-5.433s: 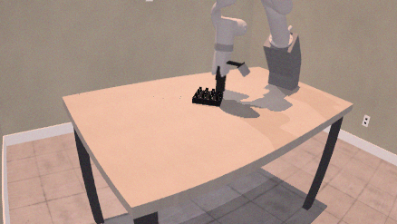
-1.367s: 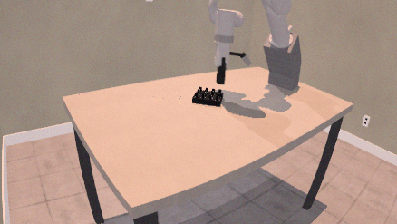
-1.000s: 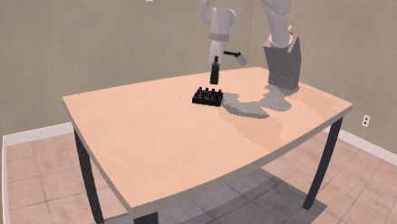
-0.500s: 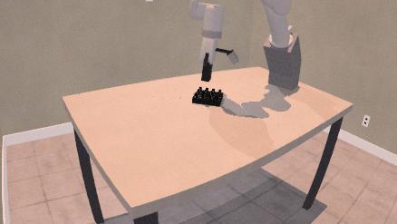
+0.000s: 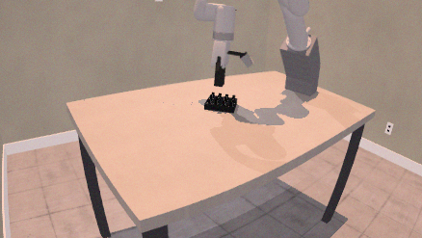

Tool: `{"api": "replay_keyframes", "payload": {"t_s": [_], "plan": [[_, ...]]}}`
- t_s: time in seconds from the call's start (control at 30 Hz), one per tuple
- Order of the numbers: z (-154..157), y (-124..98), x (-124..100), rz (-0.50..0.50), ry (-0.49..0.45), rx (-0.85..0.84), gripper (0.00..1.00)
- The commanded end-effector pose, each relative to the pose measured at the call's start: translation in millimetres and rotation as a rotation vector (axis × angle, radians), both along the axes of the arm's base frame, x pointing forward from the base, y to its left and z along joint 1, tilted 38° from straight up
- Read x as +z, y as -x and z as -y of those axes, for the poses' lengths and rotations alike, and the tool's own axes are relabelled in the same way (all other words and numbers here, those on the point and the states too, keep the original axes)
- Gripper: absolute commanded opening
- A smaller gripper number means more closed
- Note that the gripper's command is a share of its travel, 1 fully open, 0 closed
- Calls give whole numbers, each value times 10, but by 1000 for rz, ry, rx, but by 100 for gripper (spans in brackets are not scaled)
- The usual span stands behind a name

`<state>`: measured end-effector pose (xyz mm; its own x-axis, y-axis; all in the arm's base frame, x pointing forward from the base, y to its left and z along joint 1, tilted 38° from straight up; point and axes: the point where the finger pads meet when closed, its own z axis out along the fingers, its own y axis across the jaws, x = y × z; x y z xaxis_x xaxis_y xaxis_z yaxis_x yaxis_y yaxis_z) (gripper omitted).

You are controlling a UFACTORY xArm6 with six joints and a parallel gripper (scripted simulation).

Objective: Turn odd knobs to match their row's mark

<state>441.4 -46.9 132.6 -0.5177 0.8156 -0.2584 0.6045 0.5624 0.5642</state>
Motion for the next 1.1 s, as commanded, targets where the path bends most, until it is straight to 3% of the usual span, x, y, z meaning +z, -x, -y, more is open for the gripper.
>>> {"api": "replay_keyframes", "payload": {"t_s": [0.0,1.07], "plan": [[2,-4,10,-2,0,1,19],[-8,-49,-44,-3,0,1,19]]}}
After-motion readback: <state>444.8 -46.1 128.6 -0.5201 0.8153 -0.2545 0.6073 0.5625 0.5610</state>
